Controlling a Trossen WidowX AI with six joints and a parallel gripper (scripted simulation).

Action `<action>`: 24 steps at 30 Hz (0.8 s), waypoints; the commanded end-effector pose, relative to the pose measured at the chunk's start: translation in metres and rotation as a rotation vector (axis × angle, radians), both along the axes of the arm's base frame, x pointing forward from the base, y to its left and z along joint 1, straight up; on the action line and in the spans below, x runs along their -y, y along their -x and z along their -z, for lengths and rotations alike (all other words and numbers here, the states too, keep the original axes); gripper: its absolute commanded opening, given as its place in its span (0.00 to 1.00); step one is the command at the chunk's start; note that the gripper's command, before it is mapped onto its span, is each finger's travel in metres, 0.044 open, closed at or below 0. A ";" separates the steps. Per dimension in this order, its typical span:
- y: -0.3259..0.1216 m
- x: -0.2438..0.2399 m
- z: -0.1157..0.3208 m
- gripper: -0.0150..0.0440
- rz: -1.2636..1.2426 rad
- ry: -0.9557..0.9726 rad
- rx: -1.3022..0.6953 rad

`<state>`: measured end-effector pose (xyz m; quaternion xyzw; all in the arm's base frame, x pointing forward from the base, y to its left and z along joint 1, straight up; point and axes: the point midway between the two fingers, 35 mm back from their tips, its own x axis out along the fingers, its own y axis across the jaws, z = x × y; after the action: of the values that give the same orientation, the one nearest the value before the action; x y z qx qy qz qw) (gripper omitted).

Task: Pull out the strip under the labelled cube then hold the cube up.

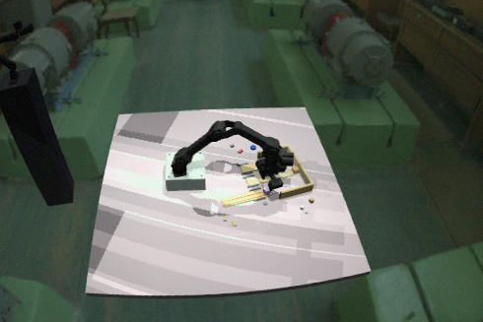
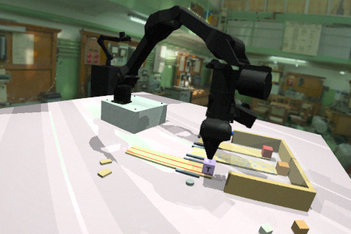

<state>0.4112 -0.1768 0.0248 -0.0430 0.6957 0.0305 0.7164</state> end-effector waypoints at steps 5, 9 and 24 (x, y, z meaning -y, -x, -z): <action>-0.003 0.001 0.009 0.68 0.004 0.003 0.002; -0.004 0.002 0.016 0.68 0.004 0.003 0.002; -0.004 0.002 0.040 0.68 0.004 0.003 0.002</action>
<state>0.4179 -0.1794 -0.0081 -0.0445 0.6922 0.0288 0.7198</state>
